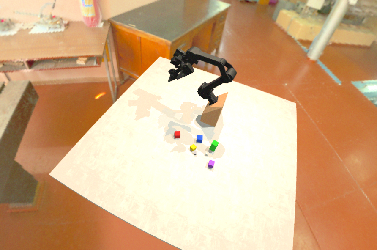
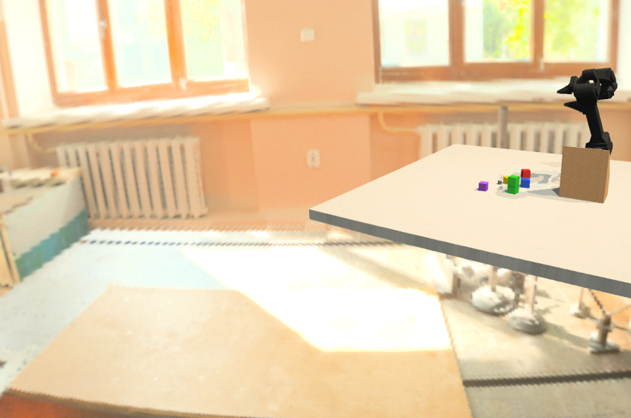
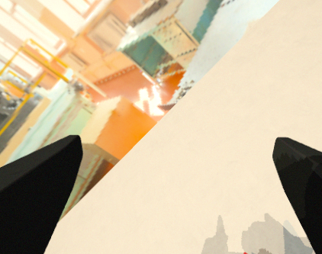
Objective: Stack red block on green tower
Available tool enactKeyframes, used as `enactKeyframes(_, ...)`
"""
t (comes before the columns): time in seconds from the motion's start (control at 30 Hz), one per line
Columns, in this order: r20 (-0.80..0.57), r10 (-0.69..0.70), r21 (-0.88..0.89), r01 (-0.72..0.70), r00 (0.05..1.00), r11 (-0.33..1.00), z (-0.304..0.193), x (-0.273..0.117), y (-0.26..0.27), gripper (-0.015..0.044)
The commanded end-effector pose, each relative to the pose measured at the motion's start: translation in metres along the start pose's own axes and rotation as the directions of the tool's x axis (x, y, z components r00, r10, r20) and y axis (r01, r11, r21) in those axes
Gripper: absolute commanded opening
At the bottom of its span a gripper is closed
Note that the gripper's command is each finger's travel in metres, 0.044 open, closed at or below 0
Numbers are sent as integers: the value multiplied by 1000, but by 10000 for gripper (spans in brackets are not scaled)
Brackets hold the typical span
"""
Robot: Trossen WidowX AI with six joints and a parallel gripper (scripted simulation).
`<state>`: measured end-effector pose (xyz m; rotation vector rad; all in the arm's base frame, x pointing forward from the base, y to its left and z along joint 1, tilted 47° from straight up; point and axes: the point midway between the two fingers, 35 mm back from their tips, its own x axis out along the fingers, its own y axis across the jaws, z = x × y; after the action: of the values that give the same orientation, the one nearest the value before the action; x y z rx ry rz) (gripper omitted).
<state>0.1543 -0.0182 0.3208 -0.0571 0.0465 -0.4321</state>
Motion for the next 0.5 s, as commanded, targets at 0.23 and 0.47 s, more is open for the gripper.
enactKeyframes(0.23, -122, 8, 99, 4, 993, 995, -7, -3, -29, 440)
enactKeyframes(0.47, -267, 46, 192, 7, 963, 981, -22, 1, -55, 440)
